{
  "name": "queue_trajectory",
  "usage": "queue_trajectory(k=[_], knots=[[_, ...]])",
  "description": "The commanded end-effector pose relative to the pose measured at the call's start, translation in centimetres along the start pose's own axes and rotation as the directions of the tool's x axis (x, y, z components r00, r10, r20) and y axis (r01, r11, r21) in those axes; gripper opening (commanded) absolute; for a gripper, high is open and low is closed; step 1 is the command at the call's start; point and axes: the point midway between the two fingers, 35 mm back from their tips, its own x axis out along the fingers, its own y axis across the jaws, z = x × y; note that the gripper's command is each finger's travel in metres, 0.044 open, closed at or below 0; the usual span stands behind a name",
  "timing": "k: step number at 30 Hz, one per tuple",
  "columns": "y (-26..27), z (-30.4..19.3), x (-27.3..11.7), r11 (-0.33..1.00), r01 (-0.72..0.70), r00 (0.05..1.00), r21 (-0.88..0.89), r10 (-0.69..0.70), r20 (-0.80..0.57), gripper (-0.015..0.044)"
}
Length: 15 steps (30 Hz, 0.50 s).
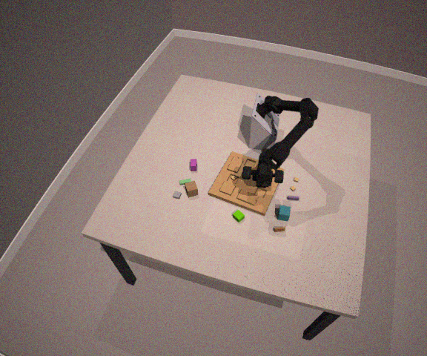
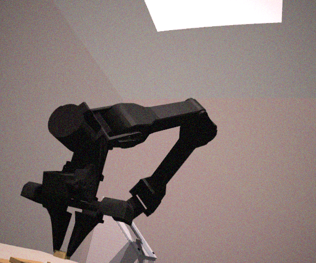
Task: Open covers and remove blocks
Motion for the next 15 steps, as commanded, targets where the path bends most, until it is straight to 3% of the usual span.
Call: queue_trajectory(k=[1,15], knots=[[0.2,0.3,-1.4,1.0,-0.003,1.0,-0.01,0.003,0.008,0.008],[-1.2,0.0,-3.5,1.0,0.006,1.0,-0.009,-0.006,0.011,0.008]])
